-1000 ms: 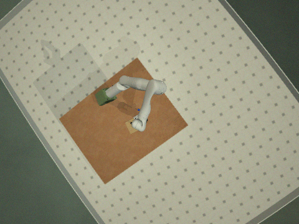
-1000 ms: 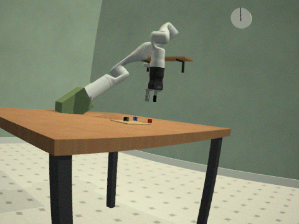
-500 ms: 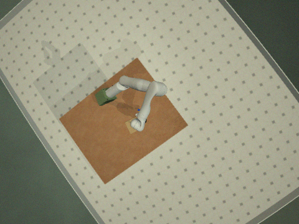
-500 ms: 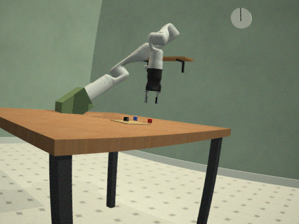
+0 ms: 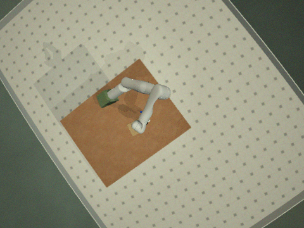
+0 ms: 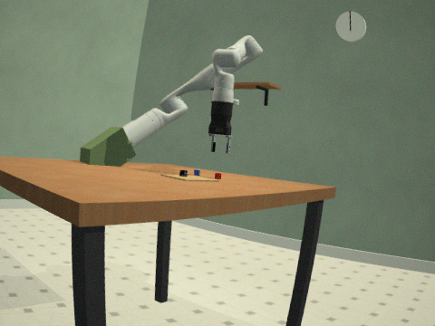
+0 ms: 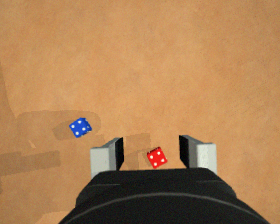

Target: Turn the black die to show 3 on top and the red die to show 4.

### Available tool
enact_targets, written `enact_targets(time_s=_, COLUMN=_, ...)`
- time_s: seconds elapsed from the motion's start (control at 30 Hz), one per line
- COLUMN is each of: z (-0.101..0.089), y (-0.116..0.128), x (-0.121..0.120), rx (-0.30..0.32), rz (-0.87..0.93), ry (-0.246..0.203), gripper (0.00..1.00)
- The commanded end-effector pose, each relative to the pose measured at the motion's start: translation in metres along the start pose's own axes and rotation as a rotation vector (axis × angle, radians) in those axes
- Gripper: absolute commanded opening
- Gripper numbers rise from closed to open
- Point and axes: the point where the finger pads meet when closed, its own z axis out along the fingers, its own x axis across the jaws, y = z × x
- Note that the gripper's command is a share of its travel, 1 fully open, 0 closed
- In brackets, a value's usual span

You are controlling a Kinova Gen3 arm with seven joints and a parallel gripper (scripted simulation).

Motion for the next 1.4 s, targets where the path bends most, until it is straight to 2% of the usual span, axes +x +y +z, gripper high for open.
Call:
enact_targets(time_s=0.0, z=0.002, y=0.0, x=0.0, rx=0.001, rz=0.064, ry=-0.005, gripper=1.0)
enact_targets(time_s=0.43, z=0.008, y=0.008, x=0.004, rx=-0.007, rz=0.519, ry=-0.002, gripper=1.0)
enact_targets(time_s=0.5, z=0.008, y=0.008, x=0.004, rx=-0.007, rz=0.519, ry=-0.002, gripper=1.0)
enact_targets(time_s=1.0, z=0.011, y=0.017, x=0.006, rx=-0.015, rz=0.873, ry=0.005, gripper=1.0)
enact_targets(time_s=1.37, z=0.013, y=0.021, x=0.007, rx=-0.018, rz=0.986, ry=0.008, gripper=1.0)
